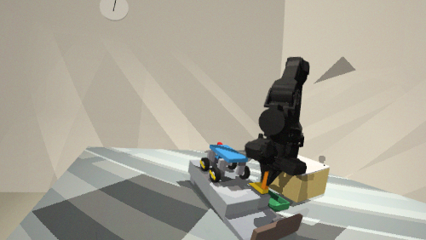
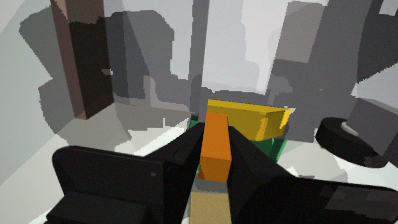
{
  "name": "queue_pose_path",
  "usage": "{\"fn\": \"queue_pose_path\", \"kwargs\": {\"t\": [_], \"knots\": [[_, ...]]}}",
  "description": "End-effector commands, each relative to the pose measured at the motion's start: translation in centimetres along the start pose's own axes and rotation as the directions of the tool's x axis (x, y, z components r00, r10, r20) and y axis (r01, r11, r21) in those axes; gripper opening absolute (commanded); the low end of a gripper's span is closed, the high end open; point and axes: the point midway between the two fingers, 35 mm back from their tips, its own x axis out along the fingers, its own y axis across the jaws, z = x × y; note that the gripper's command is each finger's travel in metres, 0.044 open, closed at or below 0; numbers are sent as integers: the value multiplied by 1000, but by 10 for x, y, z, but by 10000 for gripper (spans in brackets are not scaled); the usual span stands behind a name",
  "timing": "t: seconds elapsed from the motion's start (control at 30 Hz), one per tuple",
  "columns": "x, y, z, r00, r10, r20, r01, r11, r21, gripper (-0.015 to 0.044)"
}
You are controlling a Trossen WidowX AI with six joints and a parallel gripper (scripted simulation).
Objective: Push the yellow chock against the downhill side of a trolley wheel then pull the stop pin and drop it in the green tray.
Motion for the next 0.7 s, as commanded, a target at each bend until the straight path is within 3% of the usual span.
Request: {"fn": "queue_pose_path", "kwargs": {"t": [0.0,0.67], "knots": [[5,-1,0,1000,-5,-1,5,1000,-4,0],[5,-20,-2,1000,-6,-1,6,1000,-4,0]]}}
